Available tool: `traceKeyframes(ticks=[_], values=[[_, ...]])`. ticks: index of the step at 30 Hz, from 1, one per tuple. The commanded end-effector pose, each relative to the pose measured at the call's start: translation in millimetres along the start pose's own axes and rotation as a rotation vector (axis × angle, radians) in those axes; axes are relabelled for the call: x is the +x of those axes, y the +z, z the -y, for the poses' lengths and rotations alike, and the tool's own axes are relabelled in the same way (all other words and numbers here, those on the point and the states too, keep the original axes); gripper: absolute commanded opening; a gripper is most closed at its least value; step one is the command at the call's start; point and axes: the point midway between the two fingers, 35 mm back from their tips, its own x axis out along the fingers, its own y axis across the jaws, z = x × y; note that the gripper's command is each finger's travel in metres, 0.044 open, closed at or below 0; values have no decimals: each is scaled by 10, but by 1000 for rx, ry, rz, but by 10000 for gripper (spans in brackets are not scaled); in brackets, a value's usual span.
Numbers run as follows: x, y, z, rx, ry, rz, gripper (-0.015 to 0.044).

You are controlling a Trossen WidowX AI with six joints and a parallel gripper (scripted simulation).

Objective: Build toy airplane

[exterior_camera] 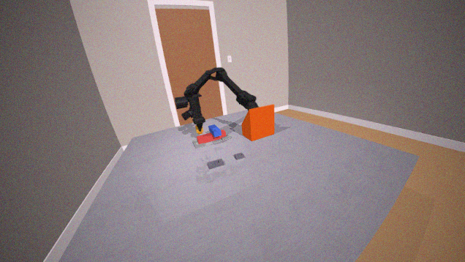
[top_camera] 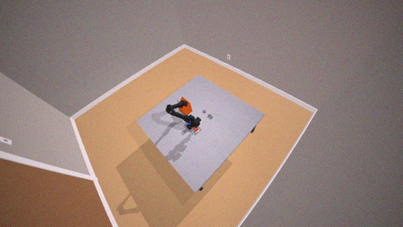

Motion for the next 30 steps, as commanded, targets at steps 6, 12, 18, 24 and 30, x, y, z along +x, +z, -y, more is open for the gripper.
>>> traceKeyframes(ticks=[6, 12, 18, 24, 30], values=[[166, -22, -6, -9, -3, -6, 67], [236, -27, -3, -9, -4, -6, 67], [236, -26, -1, -9, -4, -6, 67], [228, -24, 1, -4, -3, -5, 72], [228, -24, 1, -4, -3, -5, 0]])
